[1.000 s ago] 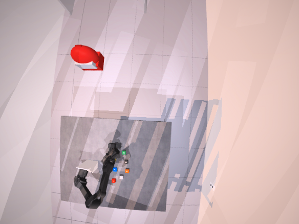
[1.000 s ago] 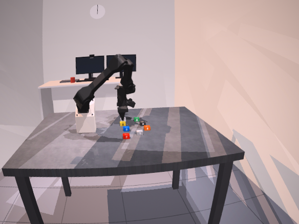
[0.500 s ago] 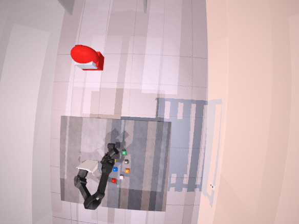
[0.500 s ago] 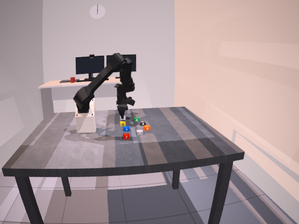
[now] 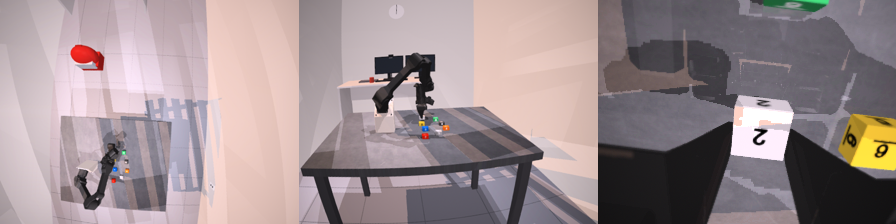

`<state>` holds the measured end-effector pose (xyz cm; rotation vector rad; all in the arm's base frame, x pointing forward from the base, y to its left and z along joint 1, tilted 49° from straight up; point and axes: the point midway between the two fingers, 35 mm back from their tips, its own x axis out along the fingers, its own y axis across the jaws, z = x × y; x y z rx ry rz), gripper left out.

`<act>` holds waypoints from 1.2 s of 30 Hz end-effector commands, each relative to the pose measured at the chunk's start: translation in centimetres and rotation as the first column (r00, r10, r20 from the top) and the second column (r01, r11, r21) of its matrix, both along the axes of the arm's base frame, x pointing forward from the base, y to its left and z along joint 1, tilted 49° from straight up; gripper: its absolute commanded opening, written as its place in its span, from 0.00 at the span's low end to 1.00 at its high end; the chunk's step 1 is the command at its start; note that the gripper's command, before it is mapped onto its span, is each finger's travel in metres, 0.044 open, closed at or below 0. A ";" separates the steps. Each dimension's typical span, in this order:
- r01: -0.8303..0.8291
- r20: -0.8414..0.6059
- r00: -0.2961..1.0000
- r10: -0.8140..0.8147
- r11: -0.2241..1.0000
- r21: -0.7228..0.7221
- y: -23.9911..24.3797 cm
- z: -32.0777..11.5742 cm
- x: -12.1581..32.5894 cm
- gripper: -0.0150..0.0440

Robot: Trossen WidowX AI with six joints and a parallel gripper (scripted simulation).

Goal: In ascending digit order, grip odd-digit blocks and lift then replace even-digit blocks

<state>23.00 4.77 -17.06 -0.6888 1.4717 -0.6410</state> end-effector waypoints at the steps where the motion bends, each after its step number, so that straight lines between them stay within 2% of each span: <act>1: 0.004 0.002 1.000 -0.004 1.000 0.002 -0.3 -0.3 0.0 0.46; 18: 0.004 0.002 1.000 -0.004 1.000 0.001 -1.1 -1.0 0.0 0.46; 29: 0.004 0.002 1.000 -0.004 1.000 0.001 -1.1 -1.0 0.0 0.93; 32: 0.004 0.002 1.000 -0.004 1.000 0.002 -0.9 -0.8 0.0 0.93; 36: 0.004 0.002 1.000 -0.004 1.000 0.003 1.7 1.4 0.0 0.93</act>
